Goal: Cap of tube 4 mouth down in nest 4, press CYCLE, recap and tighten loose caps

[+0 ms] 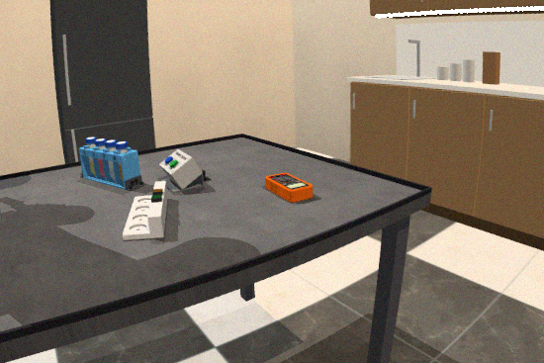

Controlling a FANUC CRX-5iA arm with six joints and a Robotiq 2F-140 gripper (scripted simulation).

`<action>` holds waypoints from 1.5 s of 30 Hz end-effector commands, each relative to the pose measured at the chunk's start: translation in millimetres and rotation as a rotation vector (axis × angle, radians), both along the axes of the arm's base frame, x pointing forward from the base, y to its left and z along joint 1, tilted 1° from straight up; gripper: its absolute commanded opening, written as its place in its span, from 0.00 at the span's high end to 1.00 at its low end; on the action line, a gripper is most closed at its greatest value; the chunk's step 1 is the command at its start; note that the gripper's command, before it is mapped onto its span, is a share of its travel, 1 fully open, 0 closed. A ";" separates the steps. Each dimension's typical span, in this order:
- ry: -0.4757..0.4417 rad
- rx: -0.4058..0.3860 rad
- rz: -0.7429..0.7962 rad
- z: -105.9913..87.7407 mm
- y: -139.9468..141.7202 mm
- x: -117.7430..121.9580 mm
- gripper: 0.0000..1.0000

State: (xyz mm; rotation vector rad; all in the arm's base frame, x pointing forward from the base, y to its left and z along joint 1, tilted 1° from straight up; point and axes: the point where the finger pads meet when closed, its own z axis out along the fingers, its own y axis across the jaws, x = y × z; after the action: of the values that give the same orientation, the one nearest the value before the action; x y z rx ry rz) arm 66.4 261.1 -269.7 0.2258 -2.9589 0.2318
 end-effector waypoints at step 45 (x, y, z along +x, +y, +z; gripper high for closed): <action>0.000 0.001 0.000 0.3 0.5 0.1 0.59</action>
State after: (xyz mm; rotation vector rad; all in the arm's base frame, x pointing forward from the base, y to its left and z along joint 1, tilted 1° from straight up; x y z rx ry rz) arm 66.4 261.1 -269.7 0.2258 -2.9589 0.2317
